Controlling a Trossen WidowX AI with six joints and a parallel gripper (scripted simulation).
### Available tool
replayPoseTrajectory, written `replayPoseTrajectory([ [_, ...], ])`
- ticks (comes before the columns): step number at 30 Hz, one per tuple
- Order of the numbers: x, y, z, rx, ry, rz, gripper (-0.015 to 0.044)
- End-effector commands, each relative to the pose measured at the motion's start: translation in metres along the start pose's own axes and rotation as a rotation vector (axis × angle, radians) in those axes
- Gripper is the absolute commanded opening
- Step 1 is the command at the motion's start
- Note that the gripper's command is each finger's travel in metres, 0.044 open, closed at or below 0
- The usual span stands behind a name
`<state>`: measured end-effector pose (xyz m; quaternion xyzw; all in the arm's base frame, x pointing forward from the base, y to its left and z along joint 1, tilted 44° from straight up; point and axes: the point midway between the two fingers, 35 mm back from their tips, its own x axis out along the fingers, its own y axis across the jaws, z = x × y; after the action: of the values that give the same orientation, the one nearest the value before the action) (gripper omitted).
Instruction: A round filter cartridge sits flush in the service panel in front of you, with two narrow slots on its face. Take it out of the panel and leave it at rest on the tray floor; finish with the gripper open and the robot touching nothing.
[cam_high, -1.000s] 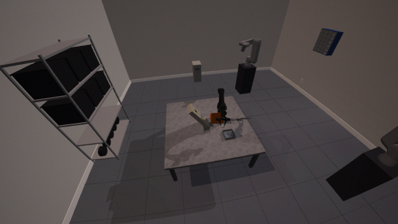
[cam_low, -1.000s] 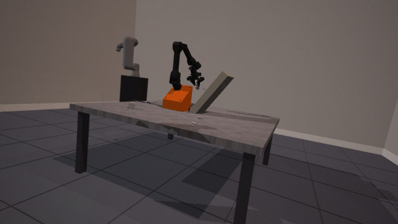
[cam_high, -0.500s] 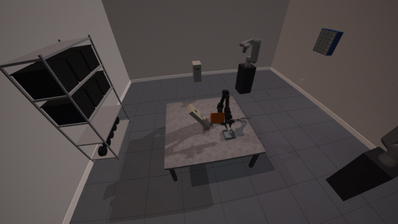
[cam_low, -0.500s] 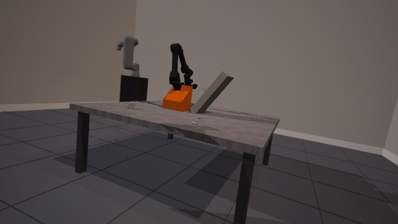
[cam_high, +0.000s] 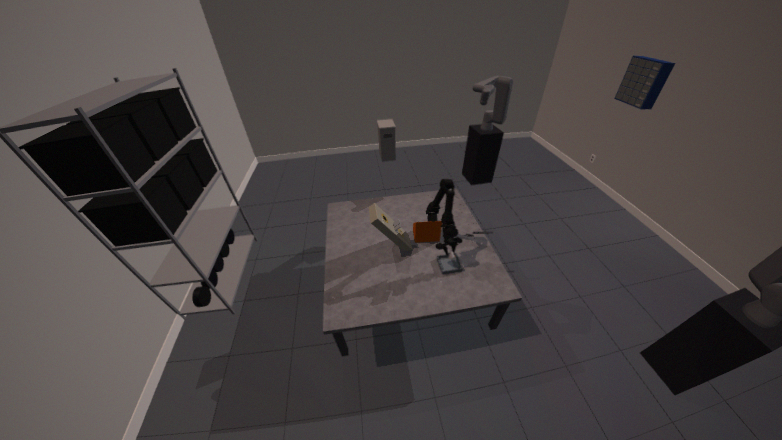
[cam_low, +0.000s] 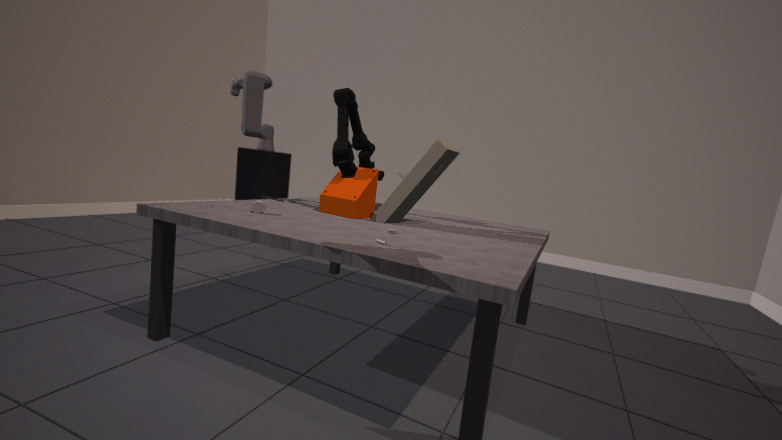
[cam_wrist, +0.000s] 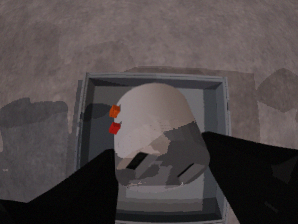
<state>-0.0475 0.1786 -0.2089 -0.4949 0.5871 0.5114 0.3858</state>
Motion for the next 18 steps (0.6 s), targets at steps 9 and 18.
replayPoseTrajectory([
  [9,0.037,0.002,-0.021,0.0,0.0,0.005,0.0],
  [18,0.054,0.002,-0.035,0.0,0.001,0.005,0.0],
])
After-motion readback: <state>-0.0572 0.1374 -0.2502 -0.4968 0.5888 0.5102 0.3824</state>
